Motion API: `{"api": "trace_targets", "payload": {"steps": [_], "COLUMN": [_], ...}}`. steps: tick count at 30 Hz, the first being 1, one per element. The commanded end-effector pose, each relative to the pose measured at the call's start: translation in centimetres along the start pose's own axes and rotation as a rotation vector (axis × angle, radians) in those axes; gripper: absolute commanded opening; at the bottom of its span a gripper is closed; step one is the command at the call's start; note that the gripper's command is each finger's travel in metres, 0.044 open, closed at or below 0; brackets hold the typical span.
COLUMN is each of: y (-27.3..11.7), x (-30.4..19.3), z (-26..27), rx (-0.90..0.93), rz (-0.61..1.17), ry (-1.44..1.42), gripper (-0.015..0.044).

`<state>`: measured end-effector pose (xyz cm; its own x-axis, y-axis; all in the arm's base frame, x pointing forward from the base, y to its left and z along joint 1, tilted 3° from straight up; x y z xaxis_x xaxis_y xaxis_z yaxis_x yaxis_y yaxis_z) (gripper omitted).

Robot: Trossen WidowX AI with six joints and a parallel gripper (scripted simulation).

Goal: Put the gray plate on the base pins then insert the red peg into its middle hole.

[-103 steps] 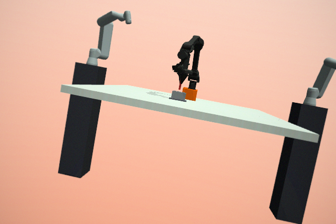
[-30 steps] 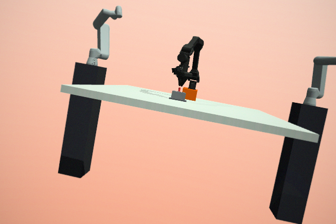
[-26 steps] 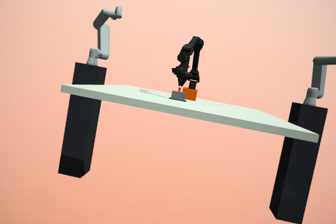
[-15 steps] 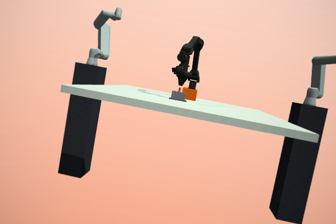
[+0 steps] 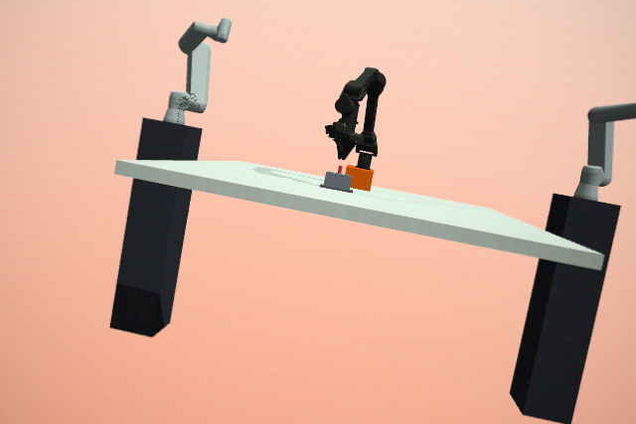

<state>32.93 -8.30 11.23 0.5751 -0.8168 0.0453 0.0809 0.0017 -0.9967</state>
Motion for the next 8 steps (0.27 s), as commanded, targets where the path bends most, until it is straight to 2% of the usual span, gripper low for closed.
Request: {"api": "trace_targets", "payload": {"steps": [1, 8], "y": [-0.37, -0.82], "x": [0.01, 0.04], "z": [-0.02, -0.20], "rx": [0.005, 0.005], "rz": [0.001, 0.001], "ry": [-0.006, -0.006], "gripper": [0.0150, 0.0150]}}
Point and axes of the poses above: the point midway between the two fingers, 35 mm back from their tips, its own y axis out along the fingers, its own z axis across the jaws, x = y × z, the point moved 3 cm from there along -y, back along the fingers, and after that the axes turned 8 degrees about -y, right-handed, at the moved point
